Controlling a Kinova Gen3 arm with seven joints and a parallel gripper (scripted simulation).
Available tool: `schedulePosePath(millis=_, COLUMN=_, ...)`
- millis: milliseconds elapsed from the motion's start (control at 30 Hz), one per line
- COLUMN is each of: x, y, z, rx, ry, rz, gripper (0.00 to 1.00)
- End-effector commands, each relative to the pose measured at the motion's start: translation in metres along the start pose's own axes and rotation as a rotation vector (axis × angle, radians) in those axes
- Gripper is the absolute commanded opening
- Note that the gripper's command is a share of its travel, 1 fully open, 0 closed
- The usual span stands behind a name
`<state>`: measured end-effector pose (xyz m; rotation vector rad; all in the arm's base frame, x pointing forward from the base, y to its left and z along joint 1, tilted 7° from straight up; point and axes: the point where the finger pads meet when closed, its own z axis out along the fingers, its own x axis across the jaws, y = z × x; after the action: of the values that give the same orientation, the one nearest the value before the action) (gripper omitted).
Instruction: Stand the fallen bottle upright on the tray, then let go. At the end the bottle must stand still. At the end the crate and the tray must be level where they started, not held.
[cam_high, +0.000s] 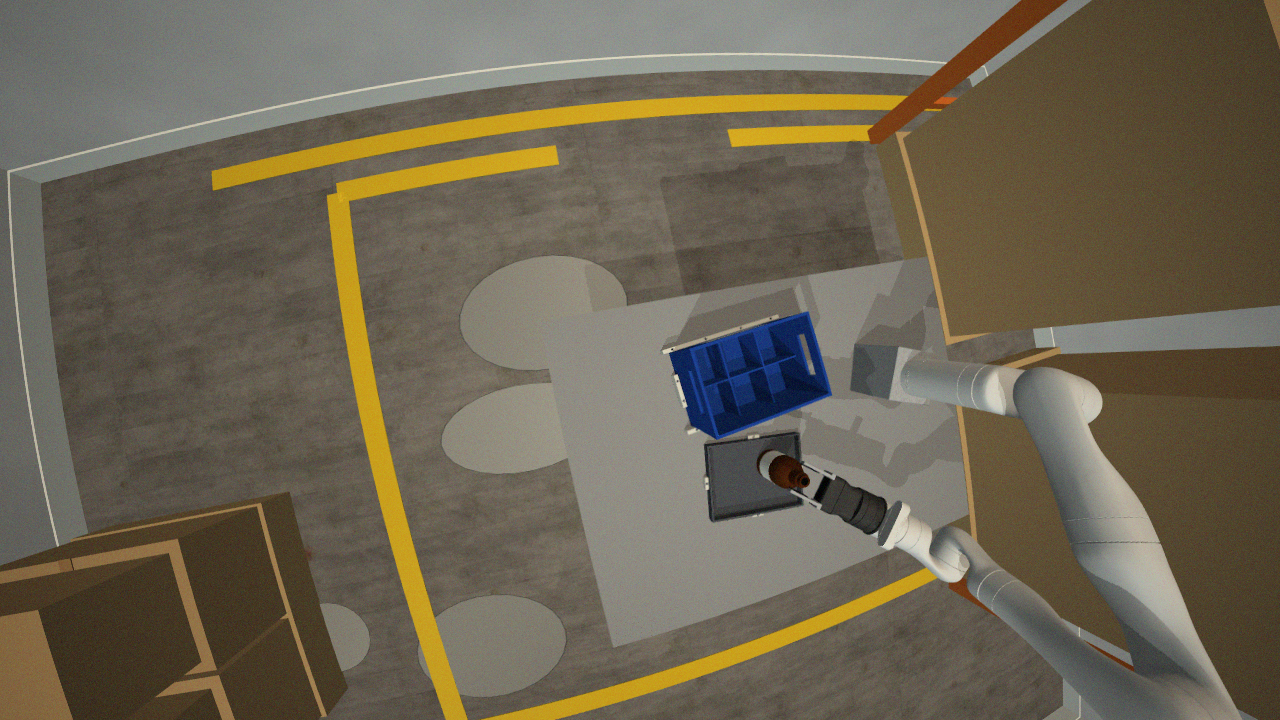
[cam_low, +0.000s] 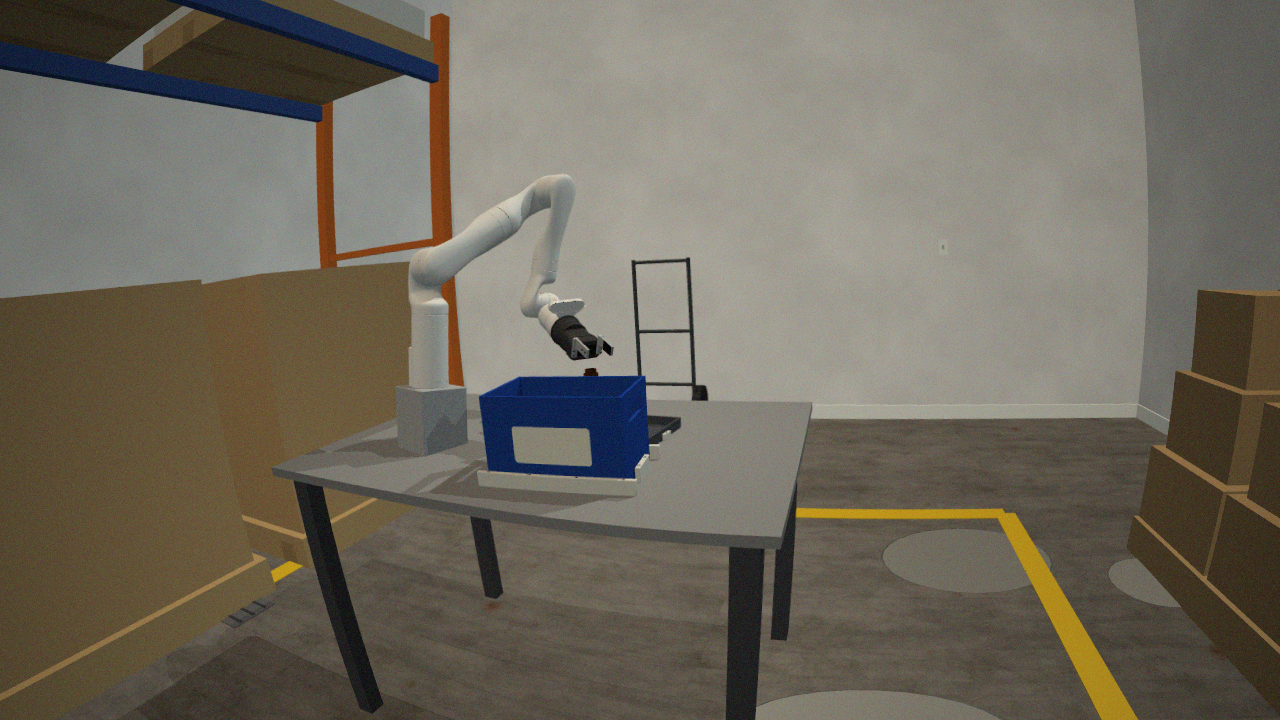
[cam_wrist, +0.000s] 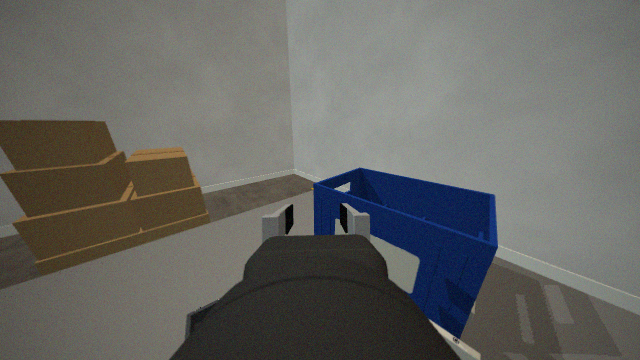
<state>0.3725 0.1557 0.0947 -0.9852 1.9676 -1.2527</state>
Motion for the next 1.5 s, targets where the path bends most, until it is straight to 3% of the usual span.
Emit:
schedulePosePath(millis=0, x=-0.003, y=-0.009, z=-0.004, rx=-0.003, ry=-0.005, rz=0.013, gripper=1.00)
schedulePosePath(millis=1000, x=-0.002, y=-0.029, z=-0.011, rx=-0.003, ry=-0.005, rz=0.013, gripper=1.00)
schedulePosePath(millis=1033, x=-0.002, y=-0.029, z=-0.011, rx=-0.003, ry=-0.005, rz=0.013, gripper=0.00)
schedulePosePath(millis=1467, x=-0.002, y=-0.029, z=-0.011, rx=-0.003, ry=-0.005, rz=0.013, gripper=0.00)
